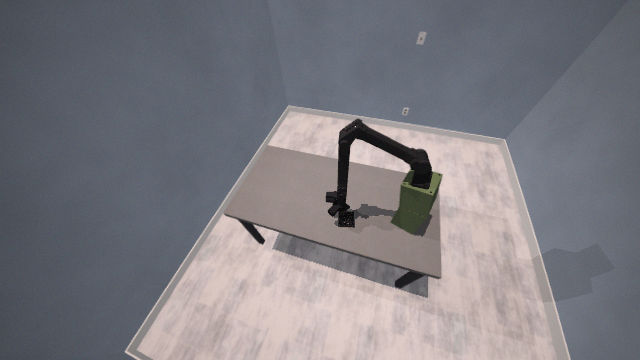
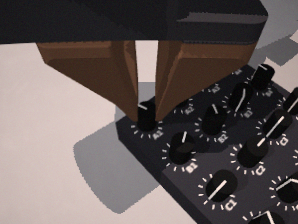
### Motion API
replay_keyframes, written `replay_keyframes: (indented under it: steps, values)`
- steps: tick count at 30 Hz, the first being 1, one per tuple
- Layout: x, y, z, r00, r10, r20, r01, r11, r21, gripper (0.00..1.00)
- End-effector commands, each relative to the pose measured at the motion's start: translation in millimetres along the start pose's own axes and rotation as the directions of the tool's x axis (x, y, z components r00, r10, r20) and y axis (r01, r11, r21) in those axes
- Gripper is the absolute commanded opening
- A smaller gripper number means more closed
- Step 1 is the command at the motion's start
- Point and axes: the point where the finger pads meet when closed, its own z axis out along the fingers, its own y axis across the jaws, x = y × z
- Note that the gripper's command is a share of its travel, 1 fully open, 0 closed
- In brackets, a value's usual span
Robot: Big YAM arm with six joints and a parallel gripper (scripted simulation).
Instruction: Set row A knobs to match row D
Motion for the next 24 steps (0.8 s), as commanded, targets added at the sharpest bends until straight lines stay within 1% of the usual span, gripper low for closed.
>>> replay_keyframes:
  steps: [1, 4, 6, 8, 14, 21, 23, 24]
  values:
    - [-2.9, -10.8, 0.1, 0.988, 0.155, 0.012, -0.156, 0.988, 0.018, 0.08]
    - [-3.1, -11.3, 0.0, 0.975, 0.224, 0.014, -0.224, 0.974, 0.019, 0.08]
    - [-3.1, -11.3, 0.0, 0.975, 0.224, 0.014, -0.224, 0.974, 0.019, 0.08]
    - [-3.1, -11.4, -0.1, 0.961, 0.275, 0.015, -0.275, 0.961, 0.018, 0.08]
    - [-3.2, -11.6, -0.2, 0.909, 0.416, 0.018, -0.416, 0.909, 0.016, 0.08]
    - [-3.2, -11.8, -0.2, 0.835, 0.55, 0.02, -0.55, 0.835, 0.014, 0.08]
    - [-3.2, -11.8, -0.2, 0.835, 0.55, 0.02, -0.55, 0.835, 0.014, 0.08]
    - [-3.3, -12.0, -0.2, 0.824, 0.566, 0.021, -0.567, 0.824, 0.014, 0.08]
